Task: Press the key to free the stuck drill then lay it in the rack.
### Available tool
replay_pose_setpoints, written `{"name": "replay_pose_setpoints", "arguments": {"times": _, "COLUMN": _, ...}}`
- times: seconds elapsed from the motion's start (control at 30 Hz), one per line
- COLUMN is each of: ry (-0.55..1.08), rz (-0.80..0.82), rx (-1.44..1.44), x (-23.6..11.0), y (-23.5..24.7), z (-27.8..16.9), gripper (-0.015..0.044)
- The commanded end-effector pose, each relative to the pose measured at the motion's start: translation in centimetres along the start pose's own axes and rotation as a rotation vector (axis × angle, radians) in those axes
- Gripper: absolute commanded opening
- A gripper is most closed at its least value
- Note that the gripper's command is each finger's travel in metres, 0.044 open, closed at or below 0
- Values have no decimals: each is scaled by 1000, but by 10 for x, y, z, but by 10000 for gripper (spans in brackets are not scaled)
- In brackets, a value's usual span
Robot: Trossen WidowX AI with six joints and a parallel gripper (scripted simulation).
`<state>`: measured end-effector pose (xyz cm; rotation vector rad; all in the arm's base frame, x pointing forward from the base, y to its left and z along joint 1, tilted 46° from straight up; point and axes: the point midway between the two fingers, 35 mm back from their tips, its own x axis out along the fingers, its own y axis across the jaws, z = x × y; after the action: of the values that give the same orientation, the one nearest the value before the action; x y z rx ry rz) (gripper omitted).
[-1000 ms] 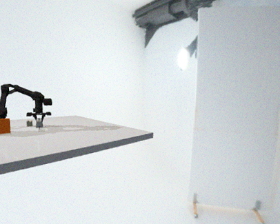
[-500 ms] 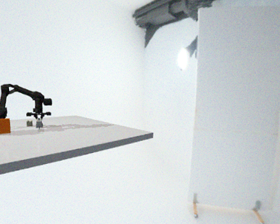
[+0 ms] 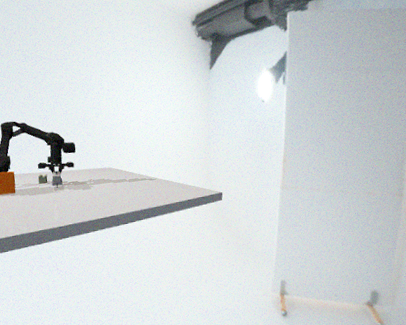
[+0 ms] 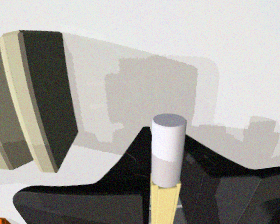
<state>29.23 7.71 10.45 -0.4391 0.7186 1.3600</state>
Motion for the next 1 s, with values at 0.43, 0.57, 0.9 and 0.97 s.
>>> {"name": "replay_pose_setpoints", "arguments": {"times": 0.43, "ry": 2, "rz": -2, "rx": 2, "x": -3, "y": 0, "z": -1, "gripper": 0}}
{"name": "replay_pose_setpoints", "arguments": {"times": 0.57, "ry": 2, "rz": -2, "rx": 2, "x": -3, "y": 0, "z": -1, "gripper": 0}}
{"name": "replay_pose_setpoints", "arguments": {"times": 0.9, "ry": 1, "rz": -2, "rx": 2, "x": -1, "y": 0, "z": 7, "gripper": 0}}
{"name": "replay_pose_setpoints", "arguments": {"times": 0.97, "ry": 1, "rz": -2, "rx": 2, "x": -1, "y": 0, "z": 9, "gripper": 0}}
